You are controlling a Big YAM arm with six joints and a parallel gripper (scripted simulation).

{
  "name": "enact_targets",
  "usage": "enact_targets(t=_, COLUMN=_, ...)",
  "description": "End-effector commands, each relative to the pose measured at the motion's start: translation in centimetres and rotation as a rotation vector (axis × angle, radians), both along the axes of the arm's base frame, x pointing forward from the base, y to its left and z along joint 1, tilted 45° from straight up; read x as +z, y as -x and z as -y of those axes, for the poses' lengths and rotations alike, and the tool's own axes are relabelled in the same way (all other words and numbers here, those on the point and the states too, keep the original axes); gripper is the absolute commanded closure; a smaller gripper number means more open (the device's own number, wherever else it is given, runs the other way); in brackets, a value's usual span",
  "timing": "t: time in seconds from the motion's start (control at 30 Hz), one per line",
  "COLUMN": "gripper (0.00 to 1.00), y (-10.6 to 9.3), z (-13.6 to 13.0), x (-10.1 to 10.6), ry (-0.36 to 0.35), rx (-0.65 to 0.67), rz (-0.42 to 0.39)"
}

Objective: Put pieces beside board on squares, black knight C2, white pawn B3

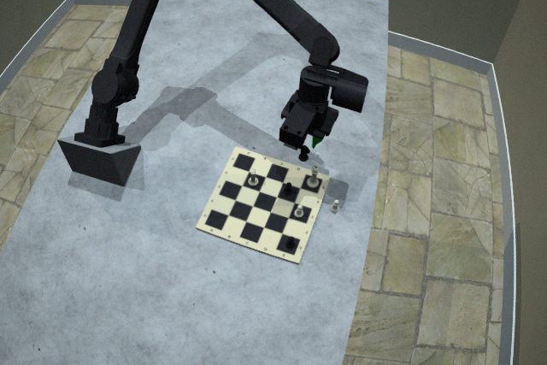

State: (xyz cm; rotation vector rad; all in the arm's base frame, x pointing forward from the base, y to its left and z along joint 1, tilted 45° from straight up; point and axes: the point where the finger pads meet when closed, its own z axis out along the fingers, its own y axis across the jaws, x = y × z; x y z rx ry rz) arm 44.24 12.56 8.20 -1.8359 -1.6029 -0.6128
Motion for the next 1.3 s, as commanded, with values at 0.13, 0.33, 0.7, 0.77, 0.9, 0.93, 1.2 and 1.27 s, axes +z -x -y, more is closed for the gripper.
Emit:
enact_targets(t=0.13, gripper=0.63, y=-1.52, z=-0.24, x=2.08, ry=0.000, rx=-0.001, rz=0.056)
enact_targets(t=0.33, gripper=0.63, y=-1.52, z=-0.24, x=2.08, ry=0.000, rx=-0.001, rz=0.056)
enact_targets(t=0.7, gripper=0.63, y=-1.53, z=-0.39, x=2.10, ry=0.000, rx=0.001, rz=0.054)
enact_targets(t=0.77, gripper=0.63, y=-1.55, z=-0.34, x=2.10, ry=0.000, rx=0.000, rz=0.054)
enact_targets(t=0.9, gripper=0.63, y=-1.55, z=-0.35, x=2.10, ry=0.000, rx=0.001, rz=0.054)
enact_targets(t=0.93, gripper=0.63, y=-1.55, z=-0.35, x=2.10, ry=0.000, rx=0.001, rz=0.054)
enact_targets(t=1.2, gripper=0.63, y=-1.55, z=-0.35, x=2.10, ry=0.000, rx=0.001, rz=0.054)
enact_targets(t=1.27, gripper=0.63, y=-1.55, z=-0.35, x=2.10, ry=0.000, rx=0.001, rz=0.054)
